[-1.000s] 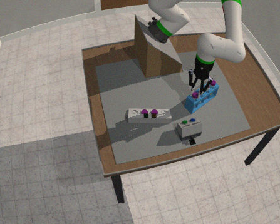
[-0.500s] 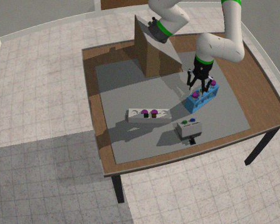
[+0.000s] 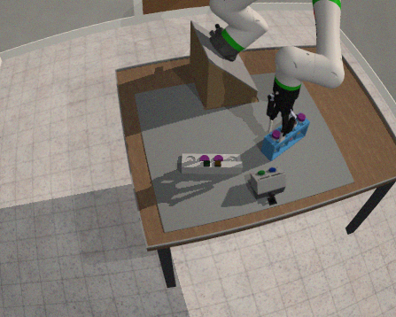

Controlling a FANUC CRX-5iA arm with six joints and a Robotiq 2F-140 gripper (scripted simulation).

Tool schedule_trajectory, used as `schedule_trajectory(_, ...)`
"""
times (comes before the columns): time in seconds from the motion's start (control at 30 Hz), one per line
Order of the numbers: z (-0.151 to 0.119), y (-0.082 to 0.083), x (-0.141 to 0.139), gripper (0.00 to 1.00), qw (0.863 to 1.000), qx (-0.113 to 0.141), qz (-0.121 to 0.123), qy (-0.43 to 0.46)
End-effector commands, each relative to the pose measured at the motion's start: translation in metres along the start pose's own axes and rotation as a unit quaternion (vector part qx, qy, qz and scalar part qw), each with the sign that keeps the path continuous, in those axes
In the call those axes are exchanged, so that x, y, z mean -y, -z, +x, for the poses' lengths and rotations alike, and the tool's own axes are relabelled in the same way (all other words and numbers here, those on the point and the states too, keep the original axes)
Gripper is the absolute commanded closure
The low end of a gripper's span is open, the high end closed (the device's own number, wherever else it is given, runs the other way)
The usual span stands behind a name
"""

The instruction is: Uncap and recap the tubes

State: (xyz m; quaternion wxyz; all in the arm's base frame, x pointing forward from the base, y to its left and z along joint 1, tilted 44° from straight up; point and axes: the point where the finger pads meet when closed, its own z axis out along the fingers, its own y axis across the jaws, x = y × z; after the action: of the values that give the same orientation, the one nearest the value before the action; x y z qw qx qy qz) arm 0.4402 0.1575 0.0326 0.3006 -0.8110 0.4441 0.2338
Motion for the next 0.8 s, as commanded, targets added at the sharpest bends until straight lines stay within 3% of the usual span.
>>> schedule_trajectory(0.0, 0.0002, 0.0003, 0.0002, 0.65, 0.990, -0.007, -0.006, -0.139)
schedule_trajectory(0.13, 0.0002, 0.0003, 0.0002, 0.65, 0.983, -0.007, -0.006, -0.185)
schedule_trajectory(0.2, 0.0002, 0.0003, 0.0002, 0.65, 0.967, -0.008, -0.005, -0.254)
schedule_trajectory(0.4, 0.0002, 0.0003, 0.0002, 0.65, 0.967, -0.008, -0.005, -0.254)
schedule_trajectory(0.43, 0.0002, 0.0003, 0.0002, 1.00, 0.967, -0.008, -0.005, -0.254)
schedule_trajectory(0.77, 0.0002, 0.0003, 0.0002, 1.00, 0.967, -0.008, -0.005, -0.254)
